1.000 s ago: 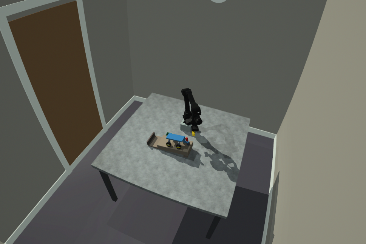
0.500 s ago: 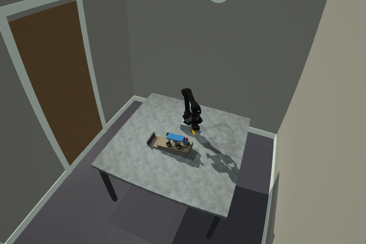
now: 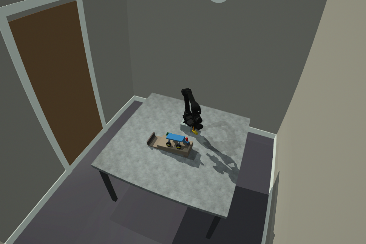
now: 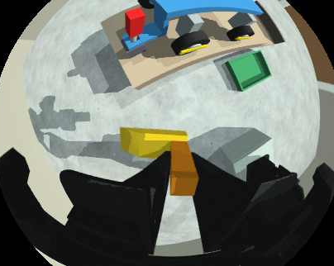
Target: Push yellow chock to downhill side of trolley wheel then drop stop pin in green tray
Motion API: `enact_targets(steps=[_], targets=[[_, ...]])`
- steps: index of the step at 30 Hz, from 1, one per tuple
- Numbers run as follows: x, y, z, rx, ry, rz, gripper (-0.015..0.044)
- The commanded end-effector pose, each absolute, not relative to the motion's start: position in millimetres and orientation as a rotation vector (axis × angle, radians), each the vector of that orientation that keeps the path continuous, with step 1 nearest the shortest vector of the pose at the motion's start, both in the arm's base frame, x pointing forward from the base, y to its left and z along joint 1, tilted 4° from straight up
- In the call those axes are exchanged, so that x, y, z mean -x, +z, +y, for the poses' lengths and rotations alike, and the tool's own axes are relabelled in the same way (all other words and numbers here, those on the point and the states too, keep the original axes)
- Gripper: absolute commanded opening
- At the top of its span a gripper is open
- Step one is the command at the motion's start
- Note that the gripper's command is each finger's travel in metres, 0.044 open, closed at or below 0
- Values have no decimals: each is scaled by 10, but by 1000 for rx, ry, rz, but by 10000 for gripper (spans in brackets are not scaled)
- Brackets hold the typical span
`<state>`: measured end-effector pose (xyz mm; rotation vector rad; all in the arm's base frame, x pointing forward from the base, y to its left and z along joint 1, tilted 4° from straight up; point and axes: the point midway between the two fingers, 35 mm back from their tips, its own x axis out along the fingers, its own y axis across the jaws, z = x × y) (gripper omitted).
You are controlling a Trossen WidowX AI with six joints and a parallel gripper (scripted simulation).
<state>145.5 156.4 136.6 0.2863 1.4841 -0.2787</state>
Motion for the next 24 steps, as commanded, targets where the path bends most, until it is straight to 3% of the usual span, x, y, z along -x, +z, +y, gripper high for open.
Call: enact_targets(steps=[1,12,24], targets=[[-1459,1368,1559,-174,-179,1494,0],[-1459,1369,1559,113,88,1502,0],[-1526,1364,1423,137,108,1500,0]])
